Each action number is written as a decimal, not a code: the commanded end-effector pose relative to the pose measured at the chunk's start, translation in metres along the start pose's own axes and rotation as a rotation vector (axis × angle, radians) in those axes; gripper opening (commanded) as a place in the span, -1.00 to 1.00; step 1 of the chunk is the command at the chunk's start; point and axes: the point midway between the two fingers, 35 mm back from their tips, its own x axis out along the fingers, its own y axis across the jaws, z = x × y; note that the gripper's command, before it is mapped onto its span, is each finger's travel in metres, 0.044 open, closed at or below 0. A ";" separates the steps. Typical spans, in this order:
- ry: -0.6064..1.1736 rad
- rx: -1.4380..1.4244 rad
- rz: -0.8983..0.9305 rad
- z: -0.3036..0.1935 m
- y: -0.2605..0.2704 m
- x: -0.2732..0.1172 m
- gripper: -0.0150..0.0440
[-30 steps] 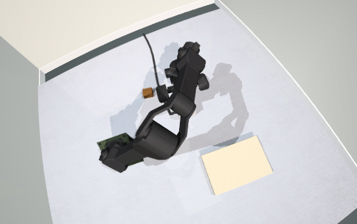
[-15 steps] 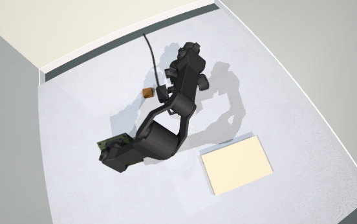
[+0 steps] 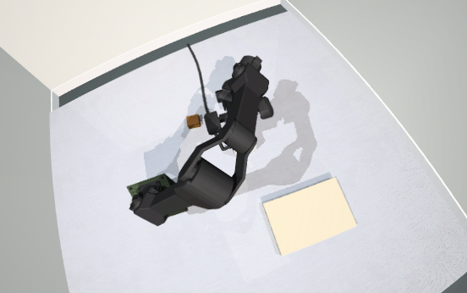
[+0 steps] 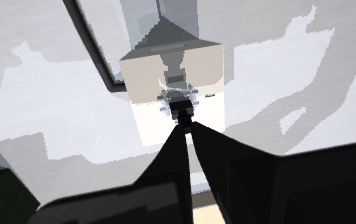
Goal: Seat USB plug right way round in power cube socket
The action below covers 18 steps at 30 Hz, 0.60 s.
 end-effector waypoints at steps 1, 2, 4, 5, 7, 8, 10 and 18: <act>0.004 -0.006 -0.001 0.000 0.000 0.001 -0.49; 0.004 -0.006 -0.001 0.000 0.000 0.002 -0.49; 0.004 -0.006 -0.001 0.000 0.000 0.002 -0.49; 0.004 -0.006 -0.001 0.000 0.000 0.002 -0.49; 0.004 -0.006 -0.001 0.000 0.000 0.002 -0.49; 0.004 -0.006 -0.001 0.000 0.000 0.002 -0.49; 0.004 -0.006 -0.001 0.000 0.000 0.003 -0.49; 0.004 -0.006 -0.001 0.000 0.000 0.004 -0.49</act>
